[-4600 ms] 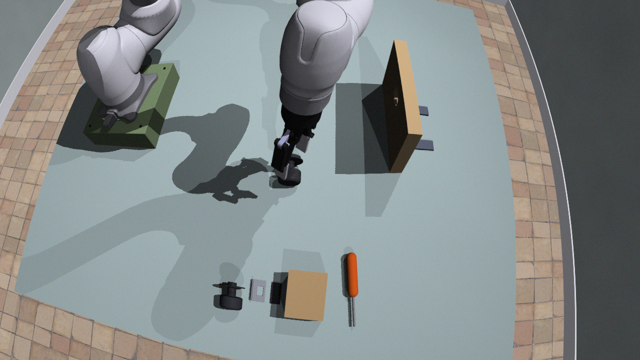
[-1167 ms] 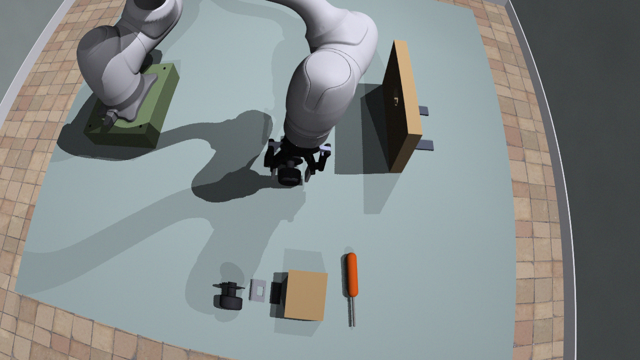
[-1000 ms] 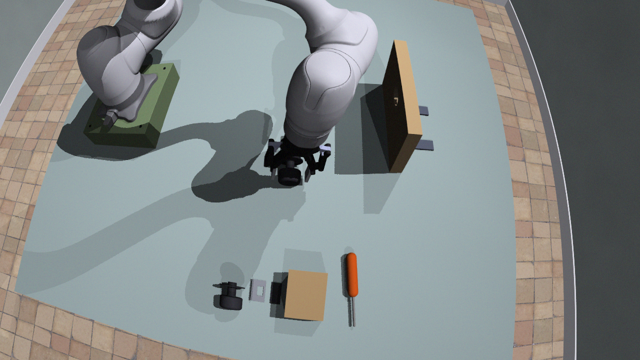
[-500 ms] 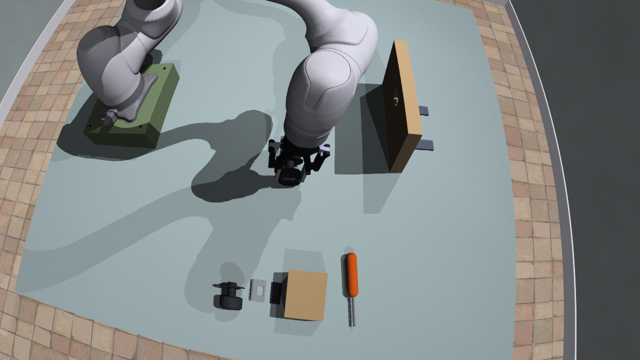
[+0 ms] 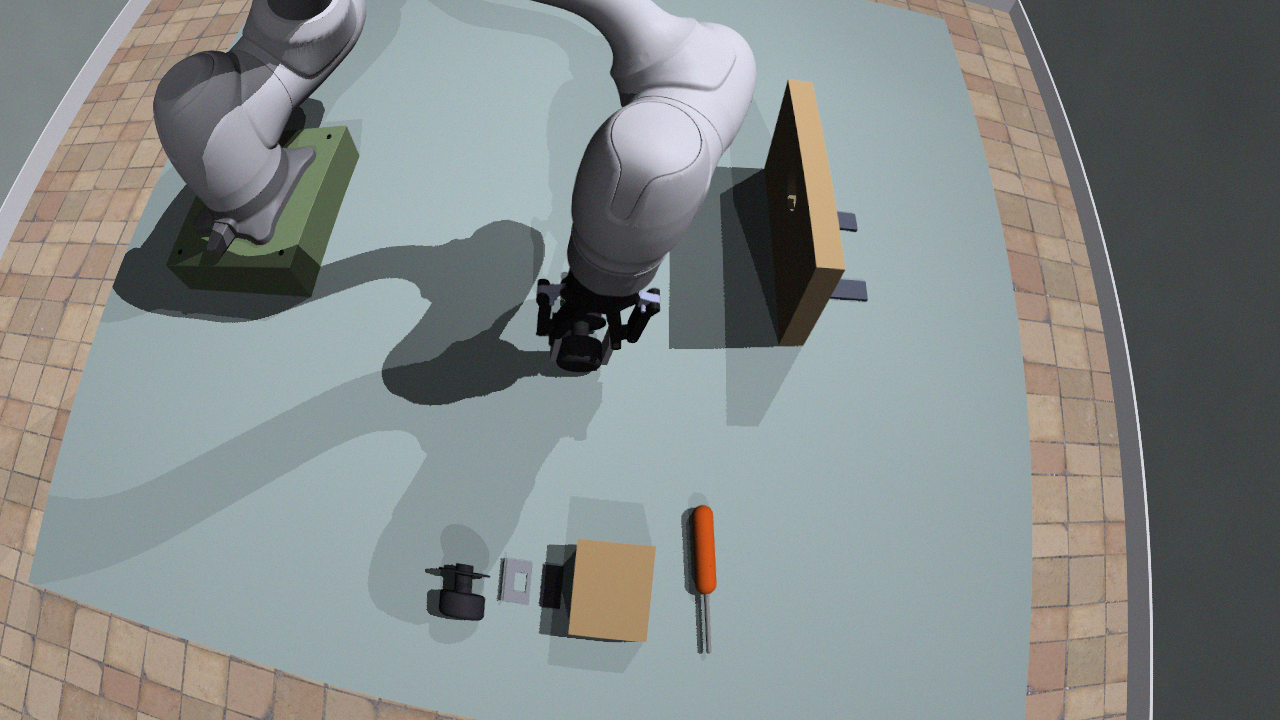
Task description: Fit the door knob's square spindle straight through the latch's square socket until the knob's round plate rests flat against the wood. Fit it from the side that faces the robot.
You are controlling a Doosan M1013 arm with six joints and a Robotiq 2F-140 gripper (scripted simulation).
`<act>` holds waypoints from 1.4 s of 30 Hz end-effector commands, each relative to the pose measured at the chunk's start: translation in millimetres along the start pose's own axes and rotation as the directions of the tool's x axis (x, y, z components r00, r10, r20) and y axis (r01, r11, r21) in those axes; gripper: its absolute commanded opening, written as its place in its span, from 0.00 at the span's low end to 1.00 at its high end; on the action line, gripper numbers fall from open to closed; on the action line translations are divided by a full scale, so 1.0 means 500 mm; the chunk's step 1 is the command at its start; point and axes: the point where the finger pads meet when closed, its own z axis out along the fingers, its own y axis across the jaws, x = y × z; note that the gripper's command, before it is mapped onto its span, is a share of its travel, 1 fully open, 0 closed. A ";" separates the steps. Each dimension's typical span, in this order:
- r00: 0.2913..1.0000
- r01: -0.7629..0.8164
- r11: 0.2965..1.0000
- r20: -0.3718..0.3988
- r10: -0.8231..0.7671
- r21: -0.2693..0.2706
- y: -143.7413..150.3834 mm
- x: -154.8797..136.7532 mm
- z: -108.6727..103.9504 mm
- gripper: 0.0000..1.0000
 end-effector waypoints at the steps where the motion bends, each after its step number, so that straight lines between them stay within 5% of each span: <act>1: 1.000 0.000 1.000 0.000 0.000 0.000 0.000 0.000 0.000 0.42; 42: 1.000 0.000 1.000 0.000 0.000 0.000 -0.014 0.000 -0.079 0.42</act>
